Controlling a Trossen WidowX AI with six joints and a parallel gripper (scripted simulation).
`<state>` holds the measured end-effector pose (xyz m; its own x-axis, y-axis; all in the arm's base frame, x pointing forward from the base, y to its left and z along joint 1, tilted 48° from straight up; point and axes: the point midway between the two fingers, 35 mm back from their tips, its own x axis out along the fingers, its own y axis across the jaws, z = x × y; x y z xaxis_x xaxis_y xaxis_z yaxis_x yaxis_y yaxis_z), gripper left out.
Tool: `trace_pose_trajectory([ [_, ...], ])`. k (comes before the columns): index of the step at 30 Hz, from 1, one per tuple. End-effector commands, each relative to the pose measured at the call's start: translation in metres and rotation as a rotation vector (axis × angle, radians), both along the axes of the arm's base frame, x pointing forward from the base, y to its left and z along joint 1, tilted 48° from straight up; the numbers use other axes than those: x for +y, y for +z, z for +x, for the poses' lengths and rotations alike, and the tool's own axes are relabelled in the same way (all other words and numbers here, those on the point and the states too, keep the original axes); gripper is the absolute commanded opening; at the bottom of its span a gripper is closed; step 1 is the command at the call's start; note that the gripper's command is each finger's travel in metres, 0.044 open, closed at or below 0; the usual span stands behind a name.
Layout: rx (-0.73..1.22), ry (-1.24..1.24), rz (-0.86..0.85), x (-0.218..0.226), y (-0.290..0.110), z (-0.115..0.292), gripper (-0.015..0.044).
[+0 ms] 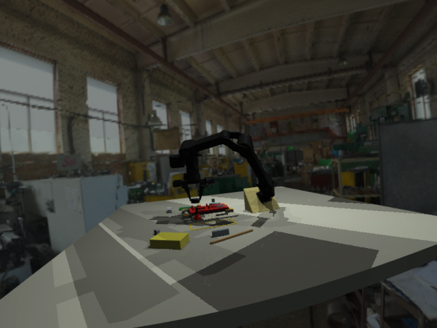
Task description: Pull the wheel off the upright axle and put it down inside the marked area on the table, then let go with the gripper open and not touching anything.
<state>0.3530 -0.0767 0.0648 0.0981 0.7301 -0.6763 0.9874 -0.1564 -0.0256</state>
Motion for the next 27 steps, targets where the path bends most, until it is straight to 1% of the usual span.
trace_pose_trajectory([
  [1,-0.001,0.005,-0.003,-0.008,0.007,-0.001,0.0000],
  [3,-0.001,0.005,-0.003,-0.011,0.010,-0.001,0.0000],
  [5,-0.002,-0.002,-0.001,-0.005,0.008,-0.001,0.0000],
  [27,0.001,0.003,0.000,0.040,0.062,-0.030,0.0000],
])
